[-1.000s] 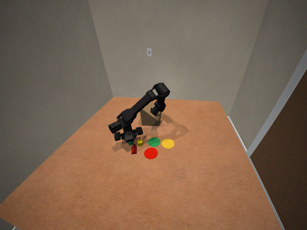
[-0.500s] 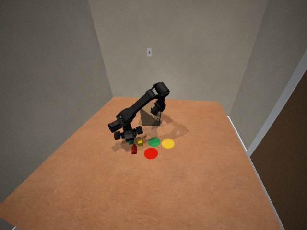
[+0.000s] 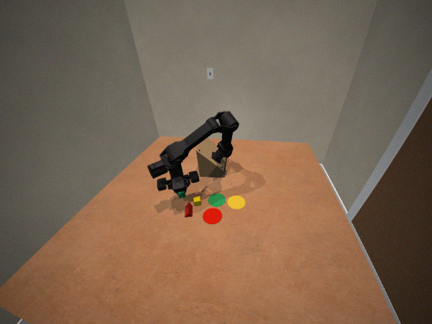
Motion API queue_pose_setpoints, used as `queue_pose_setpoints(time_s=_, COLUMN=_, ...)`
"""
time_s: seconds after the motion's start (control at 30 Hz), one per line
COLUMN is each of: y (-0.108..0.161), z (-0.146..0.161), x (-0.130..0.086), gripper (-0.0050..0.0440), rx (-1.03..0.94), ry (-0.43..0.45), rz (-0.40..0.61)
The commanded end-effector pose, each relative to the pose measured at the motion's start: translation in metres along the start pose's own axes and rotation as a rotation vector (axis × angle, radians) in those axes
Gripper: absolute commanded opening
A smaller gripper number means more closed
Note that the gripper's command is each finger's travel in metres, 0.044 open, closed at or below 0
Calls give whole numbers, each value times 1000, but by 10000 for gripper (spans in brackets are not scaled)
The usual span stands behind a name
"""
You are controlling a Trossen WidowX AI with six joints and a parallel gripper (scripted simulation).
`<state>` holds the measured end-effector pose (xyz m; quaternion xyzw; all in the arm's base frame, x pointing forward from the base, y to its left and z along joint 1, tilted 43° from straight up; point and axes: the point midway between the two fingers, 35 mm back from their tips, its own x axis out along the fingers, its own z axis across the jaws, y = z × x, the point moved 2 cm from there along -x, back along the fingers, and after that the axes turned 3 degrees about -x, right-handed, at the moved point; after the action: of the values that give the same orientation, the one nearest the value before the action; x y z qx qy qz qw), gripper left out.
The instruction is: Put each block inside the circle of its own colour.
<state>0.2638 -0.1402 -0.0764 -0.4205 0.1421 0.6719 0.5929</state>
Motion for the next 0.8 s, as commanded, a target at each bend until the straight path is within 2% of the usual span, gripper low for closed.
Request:
queue_pose_setpoints(time_s=0.0, y=-7, z=-4, x=-24, gripper=105, rx=-27, ry=40, rz=-11)
queue_pose_setpoints(time_s=0.47, y=-5, z=1, x=-69, gripper=105, rx=-31, ry=44, rz=-9)
queue_pose_setpoints(time_s=0.77, y=-6, z=8, x=-65, gripper=105, rx=-19, ry=27, rz=-7)
